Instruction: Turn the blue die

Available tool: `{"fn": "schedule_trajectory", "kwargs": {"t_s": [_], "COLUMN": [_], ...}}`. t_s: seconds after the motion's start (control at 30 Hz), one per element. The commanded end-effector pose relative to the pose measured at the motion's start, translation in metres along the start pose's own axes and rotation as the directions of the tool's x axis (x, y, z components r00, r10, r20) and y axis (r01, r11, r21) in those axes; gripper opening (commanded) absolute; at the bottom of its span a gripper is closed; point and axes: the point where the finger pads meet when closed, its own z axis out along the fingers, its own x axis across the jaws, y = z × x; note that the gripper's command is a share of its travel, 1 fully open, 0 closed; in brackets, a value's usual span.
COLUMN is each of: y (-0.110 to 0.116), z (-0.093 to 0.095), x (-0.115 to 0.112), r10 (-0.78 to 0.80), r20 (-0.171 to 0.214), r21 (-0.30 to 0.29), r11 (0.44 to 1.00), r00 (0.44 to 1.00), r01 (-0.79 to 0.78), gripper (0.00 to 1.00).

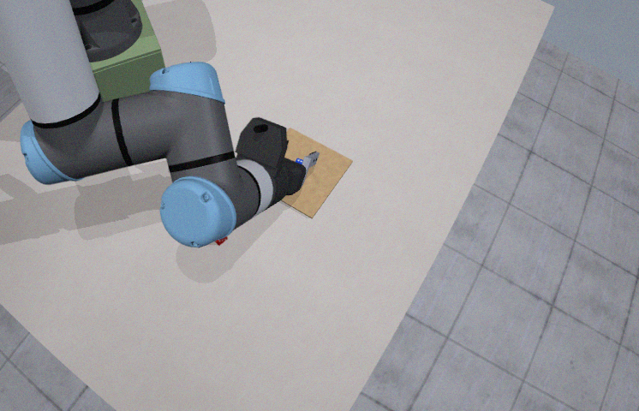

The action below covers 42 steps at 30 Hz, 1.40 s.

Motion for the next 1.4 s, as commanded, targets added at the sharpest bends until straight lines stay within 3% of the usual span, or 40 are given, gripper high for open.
{"fn": "schedule_trajectory", "kwargs": {"t_s": [0.0, 0.57, 1.0, 1.37], "y": [-0.008, -0.016, -0.02, -0.021], "z": [-0.008, -0.016, -0.016, -0.015], "x": [0.0, 0.0, 0.0, 0.0], "r10": [0.0, 0.0, 0.0, 0.0], "r20": [0.0, 0.002, 0.003, 0.003], "r21": [0.0, -0.012, -0.238, -0.275], "r11": [1.0, 1.0, 0.971, 0.961], "r00": [1.0, 1.0, 1.0, 1.0], "r01": [0.0, 0.0, 0.001, 0.001], "gripper": [1.0, 1.0, 1.0, 1.0]}}
